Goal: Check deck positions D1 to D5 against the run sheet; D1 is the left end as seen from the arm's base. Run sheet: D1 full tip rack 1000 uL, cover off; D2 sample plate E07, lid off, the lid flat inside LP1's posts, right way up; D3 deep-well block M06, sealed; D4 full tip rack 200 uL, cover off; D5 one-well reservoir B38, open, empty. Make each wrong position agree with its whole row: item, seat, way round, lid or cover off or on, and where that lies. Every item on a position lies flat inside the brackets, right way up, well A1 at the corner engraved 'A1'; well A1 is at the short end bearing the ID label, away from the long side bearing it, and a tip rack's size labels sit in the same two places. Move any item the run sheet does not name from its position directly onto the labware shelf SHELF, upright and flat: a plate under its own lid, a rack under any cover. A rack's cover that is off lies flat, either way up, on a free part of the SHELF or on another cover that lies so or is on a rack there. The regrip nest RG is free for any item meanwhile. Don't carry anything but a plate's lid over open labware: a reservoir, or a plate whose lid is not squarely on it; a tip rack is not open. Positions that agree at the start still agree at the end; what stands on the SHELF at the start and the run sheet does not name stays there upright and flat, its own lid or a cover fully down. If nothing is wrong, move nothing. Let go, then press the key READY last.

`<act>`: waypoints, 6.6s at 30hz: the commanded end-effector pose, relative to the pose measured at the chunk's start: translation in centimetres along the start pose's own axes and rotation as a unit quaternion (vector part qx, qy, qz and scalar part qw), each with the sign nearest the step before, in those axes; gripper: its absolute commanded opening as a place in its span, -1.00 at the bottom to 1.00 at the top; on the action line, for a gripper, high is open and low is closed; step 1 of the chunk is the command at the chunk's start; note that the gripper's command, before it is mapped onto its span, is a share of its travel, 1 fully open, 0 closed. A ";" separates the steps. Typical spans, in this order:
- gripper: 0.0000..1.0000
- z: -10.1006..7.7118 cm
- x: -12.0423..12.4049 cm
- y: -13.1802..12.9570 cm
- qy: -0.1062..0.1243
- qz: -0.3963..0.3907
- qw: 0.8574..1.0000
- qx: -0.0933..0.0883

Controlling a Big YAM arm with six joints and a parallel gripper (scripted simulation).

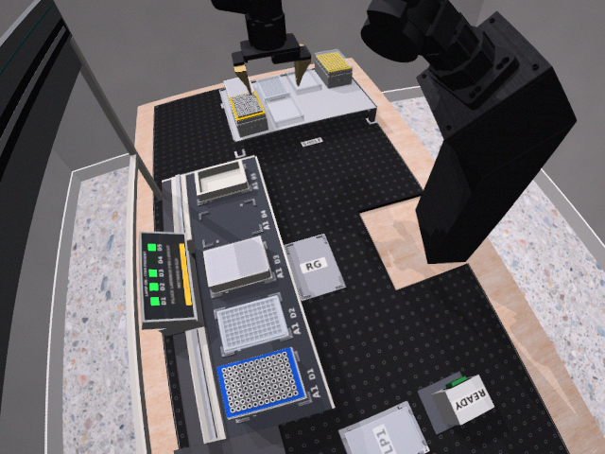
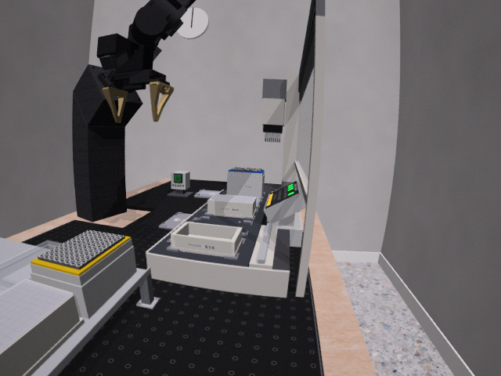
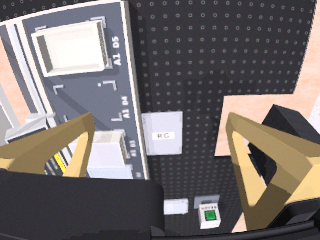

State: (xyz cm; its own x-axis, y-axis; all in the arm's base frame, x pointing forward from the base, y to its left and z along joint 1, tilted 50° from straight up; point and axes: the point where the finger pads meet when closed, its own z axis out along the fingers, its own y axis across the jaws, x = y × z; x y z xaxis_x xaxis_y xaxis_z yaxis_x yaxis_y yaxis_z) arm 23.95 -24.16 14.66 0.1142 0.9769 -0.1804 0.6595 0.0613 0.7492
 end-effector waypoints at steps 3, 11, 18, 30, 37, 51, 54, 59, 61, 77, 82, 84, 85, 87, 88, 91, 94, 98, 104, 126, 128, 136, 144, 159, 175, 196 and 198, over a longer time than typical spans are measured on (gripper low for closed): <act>1.00 -0.5 -3.1 0.8 -0.008 -0.046 0.999 -0.001; 1.00 -0.5 -6.2 0.9 -0.009 -0.046 0.999 -0.001; 1.00 -0.6 -9.3 0.9 -0.009 -0.046 0.999 -0.001; 1.00 -0.6 -12.4 1.0 -0.010 -0.045 0.999 -0.001; 1.00 -0.7 -16.0 1.1 -0.011 -0.045 0.999 0.000; 1.00 -1.0 -22.1 1.3 -0.013 -0.045 0.999 0.000; 1.00 -1.0 -23.6 1.3 -0.013 -0.045 0.999 0.000; 1.00 -1.2 -23.3 4.2 -0.014 -0.062 0.998 -0.007; 1.00 -1.2 -23.2 4.7 -0.014 -0.058 0.998 -0.007; 1.00 -0.6 -22.7 4.9 -0.005 -0.025 1.000 0.006; 1.00 -0.9 -23.0 6.7 -0.012 -0.050 0.999 -0.004; 1.00 0.1 -23.3 7.4 -0.009 -0.054 0.998 -0.007; 1.00 0.3 -23.3 7.4 -0.010 -0.053 0.999 -0.006; 1.00 1.0 -22.7 6.7 -0.004 -0.048 0.999 -0.003; 1.00 1.2 -22.6 6.6 -0.003 -0.046 0.999 -0.003; 1.00 1.6 -22.6 5.9 -0.003 -0.040 0.999 0.000; 1.00 1.7 -22.6 5.6 -0.003 -0.038 0.999 0.001; 1.00 2.6 -22.6 6.6 -0.003 -0.046 0.999 -0.003; 1.00 3.4 -22.5 5.7 -0.003 -0.039 0.999 0.001; 1.00 6.9 -22.3 6.5 -0.002 -0.045 0.999 -0.003; 1.00 6.9 -22.3 6.5 -0.002 -0.045 0.999 -0.003; 1.00 8.3 -22.6 6.7 -0.003 -0.047 0.999 -0.004; 1.00 9.2 -23.0 7.3 -0.008 -0.050 0.999 -0.008; 1.00 11.7 -23.0 7.2 -0.007 -0.050 0.999 -0.007; 1.00 13.8 -23.2 6.9 -0.009 -0.046 0.999 -0.006; 1.00 16.9 -22.7 7.0 -0.005 -0.048 0.999 -0.007; 1.00 16.1 -23.5 7.5 -0.016 -0.049 0.999 -0.011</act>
State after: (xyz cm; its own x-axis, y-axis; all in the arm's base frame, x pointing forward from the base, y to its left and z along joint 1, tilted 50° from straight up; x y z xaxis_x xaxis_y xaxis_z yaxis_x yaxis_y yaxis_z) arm 37.82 -48.49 11.90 0.0507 0.9716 -0.2312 0.6710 0.1383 0.7285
